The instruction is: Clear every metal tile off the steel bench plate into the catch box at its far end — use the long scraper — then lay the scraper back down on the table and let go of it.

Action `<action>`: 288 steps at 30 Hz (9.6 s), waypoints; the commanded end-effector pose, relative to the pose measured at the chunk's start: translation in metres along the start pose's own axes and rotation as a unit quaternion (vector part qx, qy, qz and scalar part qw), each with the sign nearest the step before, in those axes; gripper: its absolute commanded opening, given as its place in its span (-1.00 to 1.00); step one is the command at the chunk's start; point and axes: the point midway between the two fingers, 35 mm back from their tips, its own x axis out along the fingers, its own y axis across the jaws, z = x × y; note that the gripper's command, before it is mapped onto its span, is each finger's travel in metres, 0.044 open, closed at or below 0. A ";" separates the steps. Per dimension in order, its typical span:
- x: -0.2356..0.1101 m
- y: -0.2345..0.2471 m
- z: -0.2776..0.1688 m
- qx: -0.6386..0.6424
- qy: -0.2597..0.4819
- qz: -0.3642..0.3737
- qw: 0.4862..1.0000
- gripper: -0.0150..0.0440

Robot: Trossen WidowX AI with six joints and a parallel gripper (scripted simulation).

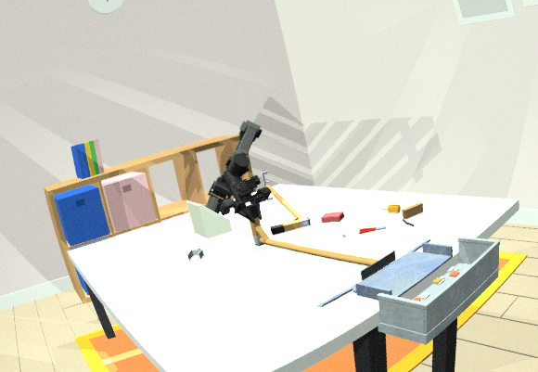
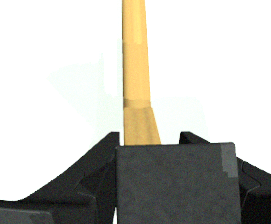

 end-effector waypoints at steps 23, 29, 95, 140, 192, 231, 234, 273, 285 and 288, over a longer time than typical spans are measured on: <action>0.018 0.008 0.029 -0.002 -0.009 -0.004 1.000 -0.49; 0.022 0.009 0.035 -0.002 -0.009 -0.004 1.000 -0.49; 0.063 0.016 0.094 -0.003 -0.011 -0.003 1.000 -0.49; 0.095 0.022 0.134 -0.004 -0.013 -0.001 1.000 -0.49; 0.076 0.020 0.115 -0.001 -0.009 -0.002 1.000 -0.49; 0.046 0.019 0.087 -0.001 -0.009 -0.004 1.000 -0.49; 0.044 0.019 0.085 -0.001 -0.009 -0.004 1.000 -0.49; 0.017 0.018 0.051 -0.001 -0.010 -0.005 1.000 -0.49; 0.010 0.018 0.040 -0.001 -0.010 -0.005 1.000 -0.49; 0.008 0.018 0.038 -0.001 -0.010 -0.005 1.000 -0.49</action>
